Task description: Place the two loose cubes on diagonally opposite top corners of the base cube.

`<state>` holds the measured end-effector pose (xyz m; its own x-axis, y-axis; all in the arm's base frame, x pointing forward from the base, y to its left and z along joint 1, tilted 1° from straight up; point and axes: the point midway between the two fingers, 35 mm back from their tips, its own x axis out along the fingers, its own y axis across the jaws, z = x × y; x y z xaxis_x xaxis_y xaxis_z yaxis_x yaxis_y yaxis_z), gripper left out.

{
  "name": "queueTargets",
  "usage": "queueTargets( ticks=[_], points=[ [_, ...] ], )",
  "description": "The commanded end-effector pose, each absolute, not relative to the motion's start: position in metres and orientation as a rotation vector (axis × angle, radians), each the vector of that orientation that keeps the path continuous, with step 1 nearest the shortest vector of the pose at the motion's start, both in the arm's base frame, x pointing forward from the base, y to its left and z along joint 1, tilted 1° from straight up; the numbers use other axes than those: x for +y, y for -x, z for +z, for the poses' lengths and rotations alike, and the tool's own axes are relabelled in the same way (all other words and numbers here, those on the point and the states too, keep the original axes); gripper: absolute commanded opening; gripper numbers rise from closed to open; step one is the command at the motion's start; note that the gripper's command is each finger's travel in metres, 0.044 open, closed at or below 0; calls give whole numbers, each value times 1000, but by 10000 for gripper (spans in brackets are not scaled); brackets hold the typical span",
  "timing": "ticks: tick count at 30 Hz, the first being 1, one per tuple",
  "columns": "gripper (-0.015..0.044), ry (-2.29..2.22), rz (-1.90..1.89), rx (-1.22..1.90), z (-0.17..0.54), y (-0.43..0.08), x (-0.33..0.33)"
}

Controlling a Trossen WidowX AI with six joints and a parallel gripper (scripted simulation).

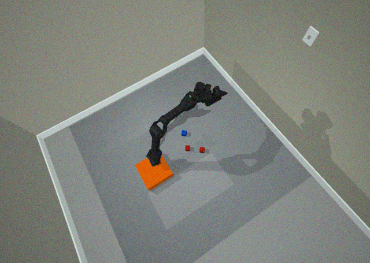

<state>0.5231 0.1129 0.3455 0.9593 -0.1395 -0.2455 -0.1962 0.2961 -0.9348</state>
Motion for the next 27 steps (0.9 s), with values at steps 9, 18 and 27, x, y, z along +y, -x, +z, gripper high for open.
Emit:
queueTargets(
  ticks=[9, 18, 27],
  points=[
    [265, 908, 104, 603, 264, -511, 59],
    [265, 376, 18, 995, 179, -459, -1],
    [265, -219, -256, 1363, 121, -378, -41]
  ],
)
